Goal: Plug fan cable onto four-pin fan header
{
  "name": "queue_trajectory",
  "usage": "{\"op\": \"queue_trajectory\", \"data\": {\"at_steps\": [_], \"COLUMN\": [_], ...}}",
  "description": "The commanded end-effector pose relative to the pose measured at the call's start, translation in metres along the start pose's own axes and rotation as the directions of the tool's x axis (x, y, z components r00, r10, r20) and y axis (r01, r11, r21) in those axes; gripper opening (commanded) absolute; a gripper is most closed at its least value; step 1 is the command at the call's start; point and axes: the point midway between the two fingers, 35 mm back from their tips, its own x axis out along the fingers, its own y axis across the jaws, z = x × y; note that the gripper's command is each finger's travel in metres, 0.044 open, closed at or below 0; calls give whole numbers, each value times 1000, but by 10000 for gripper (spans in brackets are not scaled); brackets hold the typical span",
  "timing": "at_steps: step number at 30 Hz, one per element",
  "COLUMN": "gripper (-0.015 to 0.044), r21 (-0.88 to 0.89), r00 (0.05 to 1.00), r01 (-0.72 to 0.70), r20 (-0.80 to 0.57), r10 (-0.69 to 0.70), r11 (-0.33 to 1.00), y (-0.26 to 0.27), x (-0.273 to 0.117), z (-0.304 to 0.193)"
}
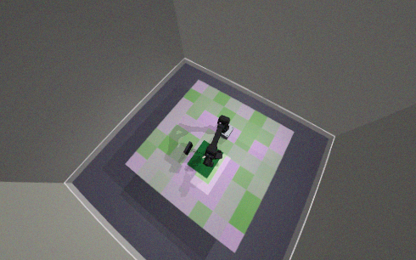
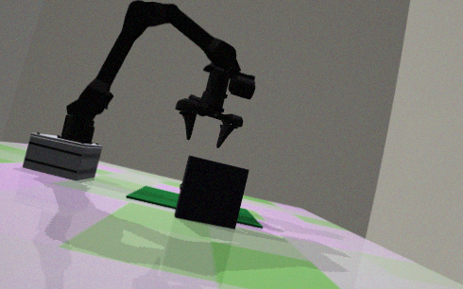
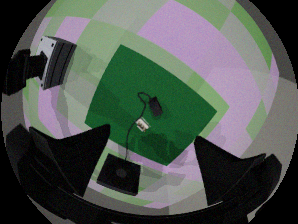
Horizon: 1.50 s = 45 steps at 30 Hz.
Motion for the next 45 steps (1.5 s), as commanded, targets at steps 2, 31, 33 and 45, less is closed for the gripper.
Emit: {"op": "queue_trajectory", "data": {"at_steps": [2, 31, 33, 45], "gripper": [440, 440, 440, 440], "r21": [-567, -568, -568, -568], "r00": [1000, 1000, 1000, 1000], "r01": [10, 10, 10, 10], "r20": [19, 19, 19, 19], "r10": [0, 1, 1, 1], "r11": [823, 823, 823, 823], "y": [-11, -11, -11, -11], "x": [-5, 96, 96, 98], "z": [-20, -18, -18, -18]}}
